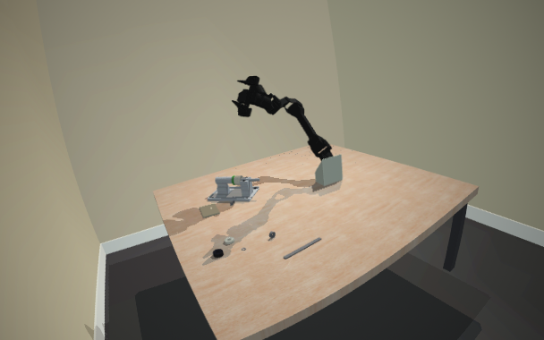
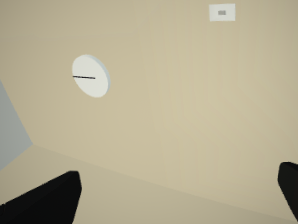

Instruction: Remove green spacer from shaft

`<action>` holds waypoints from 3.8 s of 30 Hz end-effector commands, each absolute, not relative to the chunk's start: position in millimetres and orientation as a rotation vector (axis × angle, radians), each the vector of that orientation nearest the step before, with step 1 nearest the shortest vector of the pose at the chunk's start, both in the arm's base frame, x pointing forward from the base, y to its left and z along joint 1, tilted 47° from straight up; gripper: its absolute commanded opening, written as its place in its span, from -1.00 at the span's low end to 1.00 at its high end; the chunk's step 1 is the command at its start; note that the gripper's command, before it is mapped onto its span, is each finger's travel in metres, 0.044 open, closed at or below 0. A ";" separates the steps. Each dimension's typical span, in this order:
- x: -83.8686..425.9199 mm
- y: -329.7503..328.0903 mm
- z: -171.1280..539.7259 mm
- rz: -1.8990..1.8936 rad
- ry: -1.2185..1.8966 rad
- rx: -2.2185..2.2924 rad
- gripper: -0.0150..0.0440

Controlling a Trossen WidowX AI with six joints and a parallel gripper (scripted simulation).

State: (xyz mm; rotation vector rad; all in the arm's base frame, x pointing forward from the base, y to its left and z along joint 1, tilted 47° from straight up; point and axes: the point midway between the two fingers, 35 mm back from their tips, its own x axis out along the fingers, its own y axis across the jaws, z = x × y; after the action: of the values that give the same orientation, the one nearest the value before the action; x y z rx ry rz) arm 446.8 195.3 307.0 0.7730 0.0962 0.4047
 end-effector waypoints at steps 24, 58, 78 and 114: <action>330.2 -93.8 70.3 -1.114 0.467 -0.423 1.00; 326.9 -92.1 69.1 -1.114 0.467 -0.423 1.00; 328.9 -93.9 70.6 -1.114 0.467 -0.423 1.00; 344.4 -132.8 65.1 -1.115 0.465 -0.425 1.00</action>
State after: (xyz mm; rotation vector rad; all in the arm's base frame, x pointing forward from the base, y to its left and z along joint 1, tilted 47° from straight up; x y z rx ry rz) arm 342.8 -130.7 65.4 -0.4192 0.4639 -1.1207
